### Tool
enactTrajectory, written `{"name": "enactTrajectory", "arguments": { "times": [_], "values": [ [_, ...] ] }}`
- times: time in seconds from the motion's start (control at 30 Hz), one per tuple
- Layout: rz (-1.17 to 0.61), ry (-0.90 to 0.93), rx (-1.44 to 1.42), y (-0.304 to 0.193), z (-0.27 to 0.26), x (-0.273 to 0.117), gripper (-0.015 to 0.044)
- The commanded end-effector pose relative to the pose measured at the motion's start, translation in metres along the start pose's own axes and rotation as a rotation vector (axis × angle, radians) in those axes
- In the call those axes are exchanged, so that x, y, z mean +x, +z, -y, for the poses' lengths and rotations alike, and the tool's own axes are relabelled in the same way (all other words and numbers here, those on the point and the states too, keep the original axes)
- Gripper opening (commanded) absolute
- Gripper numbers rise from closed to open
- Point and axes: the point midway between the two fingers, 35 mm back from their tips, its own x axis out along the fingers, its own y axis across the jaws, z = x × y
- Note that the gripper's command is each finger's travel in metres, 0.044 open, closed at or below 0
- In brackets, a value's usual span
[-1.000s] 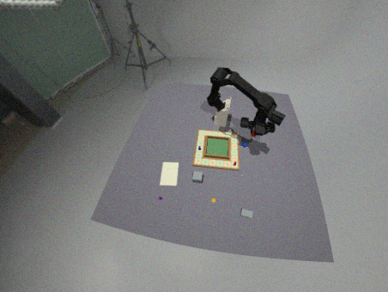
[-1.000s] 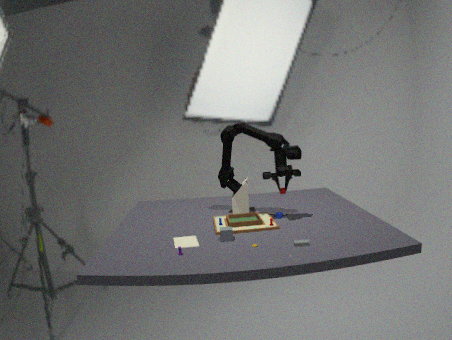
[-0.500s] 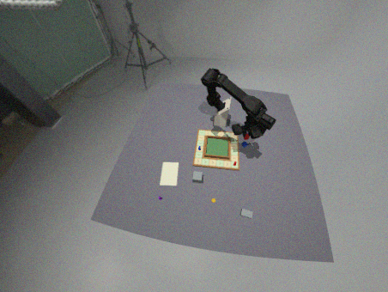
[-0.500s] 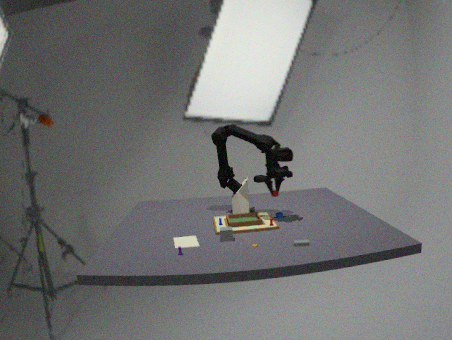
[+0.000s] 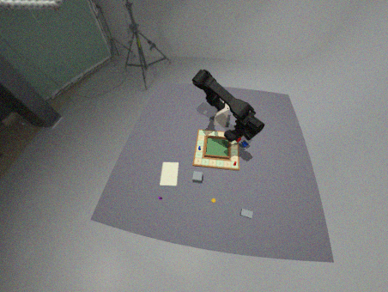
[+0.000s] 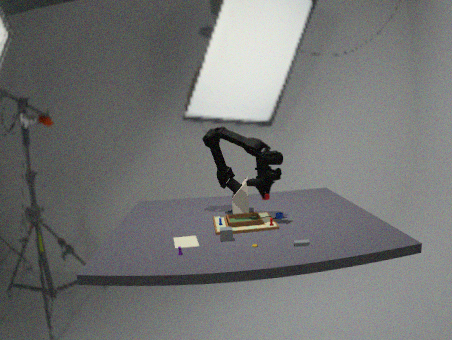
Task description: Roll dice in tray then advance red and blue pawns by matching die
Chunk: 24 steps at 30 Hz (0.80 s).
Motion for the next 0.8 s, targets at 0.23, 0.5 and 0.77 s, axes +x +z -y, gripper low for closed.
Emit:
{"name": "enactTrajectory", "arguments": {
  "times": [0.23,0.5,0.77],
  "values": [
    [-0.006,-0.011,-0.292,-0.020,0.034,0.007,0.0000],
    [-0.018,-0.015,-0.504,-0.036,0.056,0.014,0.0000],
    [-0.036,-0.017,-0.715,-0.054,0.076,0.022,0.0000]
  ]
}}
